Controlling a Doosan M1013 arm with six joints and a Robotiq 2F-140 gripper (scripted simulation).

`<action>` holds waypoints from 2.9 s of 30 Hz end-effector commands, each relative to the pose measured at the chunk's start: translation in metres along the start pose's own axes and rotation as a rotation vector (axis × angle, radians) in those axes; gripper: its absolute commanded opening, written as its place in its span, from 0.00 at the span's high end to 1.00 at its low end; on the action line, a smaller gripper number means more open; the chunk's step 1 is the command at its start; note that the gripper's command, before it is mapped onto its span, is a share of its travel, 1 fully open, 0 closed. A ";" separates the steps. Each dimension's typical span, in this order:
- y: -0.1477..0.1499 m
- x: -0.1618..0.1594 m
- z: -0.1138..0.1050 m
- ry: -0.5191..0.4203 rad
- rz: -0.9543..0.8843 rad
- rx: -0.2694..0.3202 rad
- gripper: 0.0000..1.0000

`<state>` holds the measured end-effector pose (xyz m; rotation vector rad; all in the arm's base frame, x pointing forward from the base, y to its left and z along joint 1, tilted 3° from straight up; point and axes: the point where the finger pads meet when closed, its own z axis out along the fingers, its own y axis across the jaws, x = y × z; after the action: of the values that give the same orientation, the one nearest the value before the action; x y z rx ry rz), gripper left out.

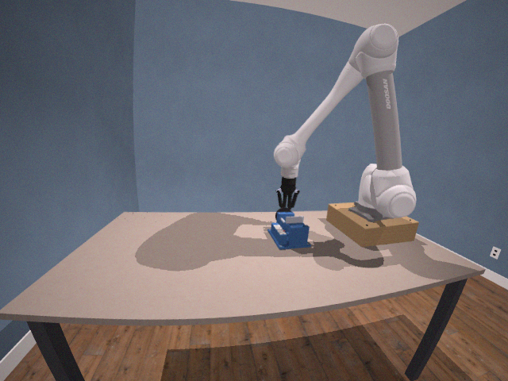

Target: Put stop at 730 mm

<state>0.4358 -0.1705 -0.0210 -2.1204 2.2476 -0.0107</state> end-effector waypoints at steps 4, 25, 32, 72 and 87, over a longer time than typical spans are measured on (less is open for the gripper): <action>0.003 0.000 -0.005 0.000 0.000 0.000 0.96; 0.005 0.000 -0.033 0.000 0.000 0.000 0.96; -0.006 0.000 -0.047 0.000 0.000 0.000 0.96; -0.058 0.000 -0.018 0.000 0.000 0.000 0.96; -0.027 0.000 0.012 0.000 0.000 0.000 0.96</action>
<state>0.4747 -0.1726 -0.0280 -2.1160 2.2475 -0.0164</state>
